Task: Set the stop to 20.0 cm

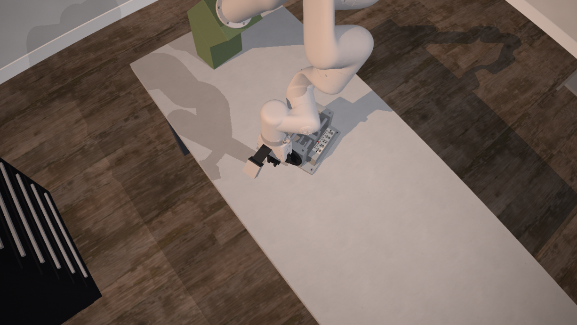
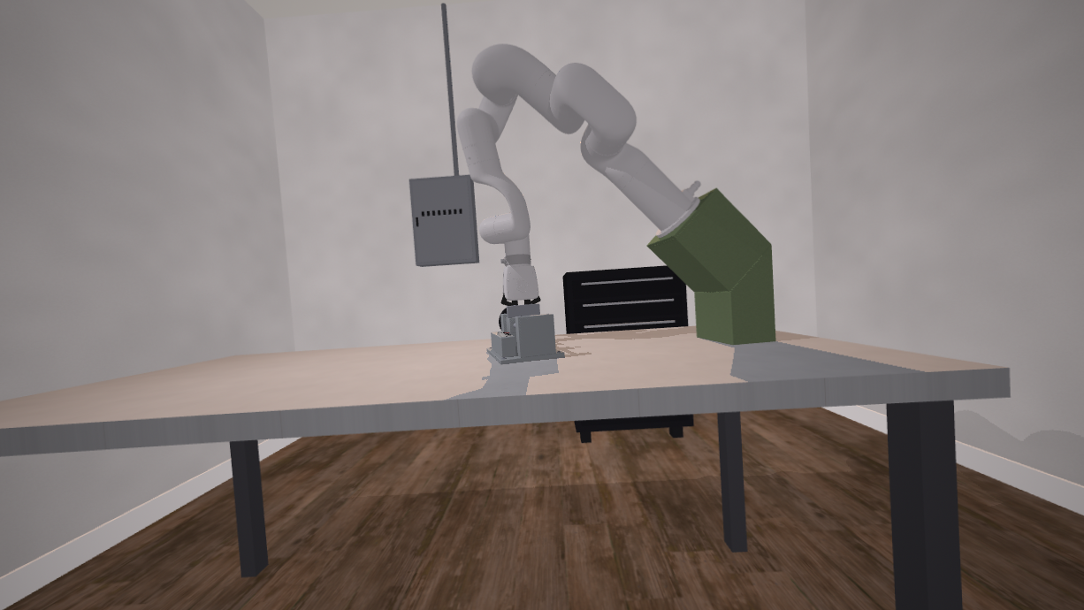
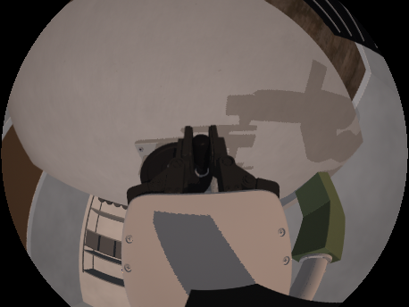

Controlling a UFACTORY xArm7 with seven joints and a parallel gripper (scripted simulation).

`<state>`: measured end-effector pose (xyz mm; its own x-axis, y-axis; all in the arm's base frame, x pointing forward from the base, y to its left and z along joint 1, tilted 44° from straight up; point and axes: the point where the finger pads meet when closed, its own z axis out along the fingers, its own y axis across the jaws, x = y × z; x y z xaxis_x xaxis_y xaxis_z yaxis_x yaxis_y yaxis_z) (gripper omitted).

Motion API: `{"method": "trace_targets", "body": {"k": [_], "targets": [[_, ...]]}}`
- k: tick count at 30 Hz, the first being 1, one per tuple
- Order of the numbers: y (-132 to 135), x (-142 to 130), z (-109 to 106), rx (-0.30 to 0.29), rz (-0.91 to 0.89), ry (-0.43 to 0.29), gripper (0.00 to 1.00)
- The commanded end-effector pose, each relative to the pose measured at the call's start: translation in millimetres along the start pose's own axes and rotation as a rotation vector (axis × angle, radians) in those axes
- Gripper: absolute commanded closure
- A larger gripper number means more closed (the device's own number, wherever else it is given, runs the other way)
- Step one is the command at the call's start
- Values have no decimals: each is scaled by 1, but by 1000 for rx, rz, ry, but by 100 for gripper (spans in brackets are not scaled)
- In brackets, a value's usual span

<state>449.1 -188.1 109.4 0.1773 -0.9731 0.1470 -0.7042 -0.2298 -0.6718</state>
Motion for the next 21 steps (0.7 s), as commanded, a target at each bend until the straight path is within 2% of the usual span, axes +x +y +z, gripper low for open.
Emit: {"method": "trace_targets", "body": {"k": [1, 12, 21], "targets": [[0, 1, 8, 2, 1, 3, 94], [-8, 1, 28, 2, 1, 3, 94], [-31, 1, 39, 2, 1, 3, 94]]}}
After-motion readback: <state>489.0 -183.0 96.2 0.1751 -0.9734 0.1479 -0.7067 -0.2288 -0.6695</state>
